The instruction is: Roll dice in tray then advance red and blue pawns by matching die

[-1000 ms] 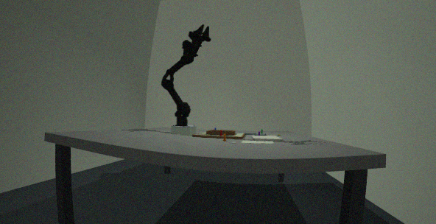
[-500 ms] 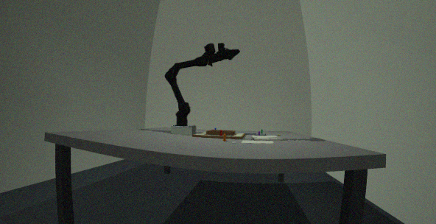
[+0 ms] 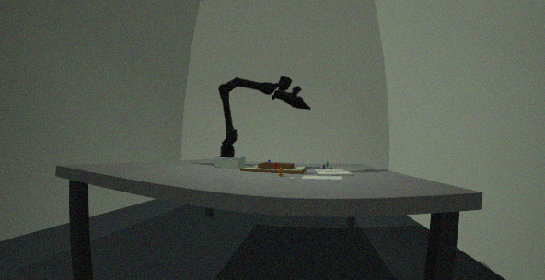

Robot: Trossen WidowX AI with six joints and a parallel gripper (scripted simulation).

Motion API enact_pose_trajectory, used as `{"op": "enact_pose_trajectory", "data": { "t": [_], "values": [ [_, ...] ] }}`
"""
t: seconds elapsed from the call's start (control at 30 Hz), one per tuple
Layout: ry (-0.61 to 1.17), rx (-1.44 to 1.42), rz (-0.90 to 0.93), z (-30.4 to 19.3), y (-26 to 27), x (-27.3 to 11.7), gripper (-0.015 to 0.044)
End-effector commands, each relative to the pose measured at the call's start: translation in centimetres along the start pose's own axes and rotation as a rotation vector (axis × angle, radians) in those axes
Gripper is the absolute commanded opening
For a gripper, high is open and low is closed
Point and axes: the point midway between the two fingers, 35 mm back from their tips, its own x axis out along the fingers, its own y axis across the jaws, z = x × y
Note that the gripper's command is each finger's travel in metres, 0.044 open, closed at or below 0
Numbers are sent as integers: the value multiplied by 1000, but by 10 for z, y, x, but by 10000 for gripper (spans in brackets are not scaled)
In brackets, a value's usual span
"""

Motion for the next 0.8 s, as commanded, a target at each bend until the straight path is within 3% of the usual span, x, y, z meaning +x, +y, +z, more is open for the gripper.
{"op": "enact_pose_trajectory", "data": {
  "t": [0.0, 0.3, 0.57, 0.77],
  "values": [
    [223, -47, 61, -66, 36, 19, 275],
    [668, -216, 131, -202, 95, 13, 275],
    [1064, -450, 120, -319, 104, -44, 275],
    [1180, -536, 101, -349, 106, -65, 275]
  ]
}}
